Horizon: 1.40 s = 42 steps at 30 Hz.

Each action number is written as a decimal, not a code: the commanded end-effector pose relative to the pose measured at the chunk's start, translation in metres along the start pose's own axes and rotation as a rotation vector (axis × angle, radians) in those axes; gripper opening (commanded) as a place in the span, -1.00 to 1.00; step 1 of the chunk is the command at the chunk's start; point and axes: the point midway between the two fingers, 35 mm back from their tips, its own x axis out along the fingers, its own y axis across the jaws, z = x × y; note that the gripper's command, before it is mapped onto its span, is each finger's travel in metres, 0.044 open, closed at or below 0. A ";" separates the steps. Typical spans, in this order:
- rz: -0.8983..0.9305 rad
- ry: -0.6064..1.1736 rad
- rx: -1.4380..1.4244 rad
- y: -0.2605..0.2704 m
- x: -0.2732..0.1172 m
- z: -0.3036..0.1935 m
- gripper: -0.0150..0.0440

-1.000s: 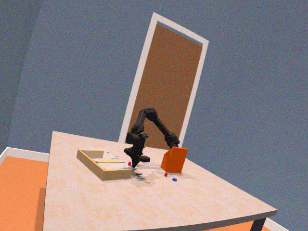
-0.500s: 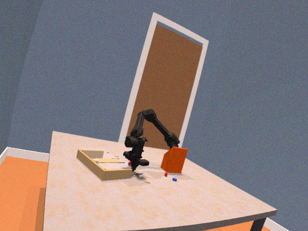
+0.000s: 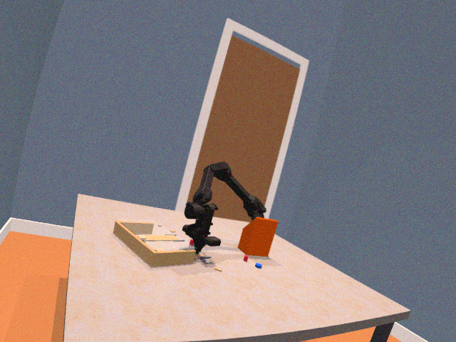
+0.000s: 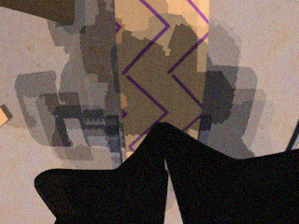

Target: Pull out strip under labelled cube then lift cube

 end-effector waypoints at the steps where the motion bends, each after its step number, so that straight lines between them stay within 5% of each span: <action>1: -0.007 -0.002 -0.003 -0.001 0.001 0.000 -0.49; 42: -0.007 -0.001 -0.004 0.001 0.004 -0.014 -0.49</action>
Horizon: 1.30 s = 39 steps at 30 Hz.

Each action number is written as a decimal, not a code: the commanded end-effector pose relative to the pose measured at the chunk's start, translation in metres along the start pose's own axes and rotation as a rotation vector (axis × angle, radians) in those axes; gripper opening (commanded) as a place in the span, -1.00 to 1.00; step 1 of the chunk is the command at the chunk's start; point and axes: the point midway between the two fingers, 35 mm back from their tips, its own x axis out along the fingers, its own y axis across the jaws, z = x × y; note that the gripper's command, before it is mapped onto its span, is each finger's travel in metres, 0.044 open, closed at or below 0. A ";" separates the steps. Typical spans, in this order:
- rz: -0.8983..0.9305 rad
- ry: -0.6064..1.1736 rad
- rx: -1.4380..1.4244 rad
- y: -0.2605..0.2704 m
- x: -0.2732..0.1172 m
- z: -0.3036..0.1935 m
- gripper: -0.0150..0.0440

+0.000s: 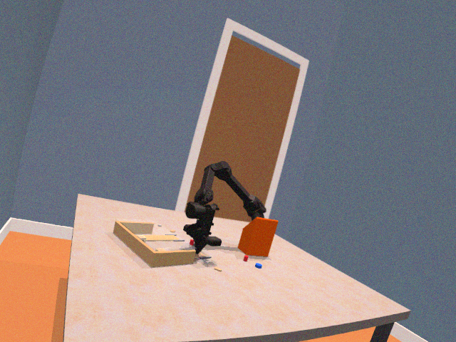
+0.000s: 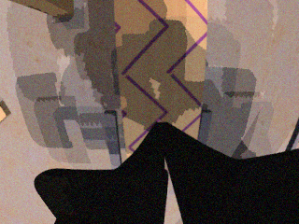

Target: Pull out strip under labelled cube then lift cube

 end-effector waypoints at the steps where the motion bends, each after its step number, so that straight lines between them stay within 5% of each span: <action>1: -0.004 0.011 -0.007 0.001 0.003 -0.011 -0.49; 39: -0.004 0.014 -0.010 0.003 0.005 -0.068 -0.49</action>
